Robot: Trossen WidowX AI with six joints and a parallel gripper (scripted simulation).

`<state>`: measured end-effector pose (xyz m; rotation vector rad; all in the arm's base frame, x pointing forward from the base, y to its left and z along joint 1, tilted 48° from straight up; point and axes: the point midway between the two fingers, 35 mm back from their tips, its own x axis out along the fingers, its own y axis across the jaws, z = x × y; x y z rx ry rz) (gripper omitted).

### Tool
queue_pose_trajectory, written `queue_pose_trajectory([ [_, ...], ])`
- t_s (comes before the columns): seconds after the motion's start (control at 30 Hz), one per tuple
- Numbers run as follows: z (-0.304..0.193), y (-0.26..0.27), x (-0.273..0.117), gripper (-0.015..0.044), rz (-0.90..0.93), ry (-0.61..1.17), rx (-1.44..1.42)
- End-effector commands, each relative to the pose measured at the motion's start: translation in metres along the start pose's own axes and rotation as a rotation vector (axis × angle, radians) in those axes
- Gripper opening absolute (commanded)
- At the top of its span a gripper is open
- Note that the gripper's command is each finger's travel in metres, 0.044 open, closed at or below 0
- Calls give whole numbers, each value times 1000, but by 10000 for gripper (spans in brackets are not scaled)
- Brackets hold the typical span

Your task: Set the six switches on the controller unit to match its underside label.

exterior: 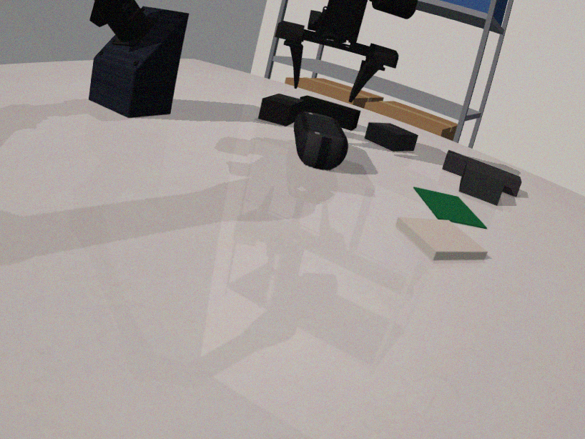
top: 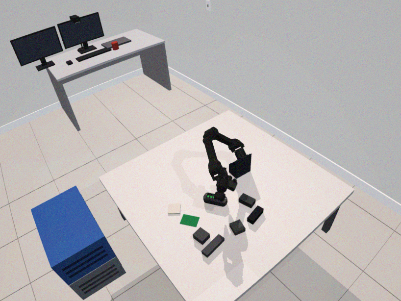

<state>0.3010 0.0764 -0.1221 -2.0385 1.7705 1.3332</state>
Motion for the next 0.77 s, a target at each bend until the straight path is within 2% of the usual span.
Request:
queue_pose_trajectory([
  [0.0, 1, -4, -37, 335, -19, -4, 6],
  [0.1, 1, 0, -74, 256, -16, -3, 3],
  [0.43, 1, 1, -76, 0, -16, -3, 3],
  [0.73, 1, 1, -76, 0, -16, -3, 3],
])
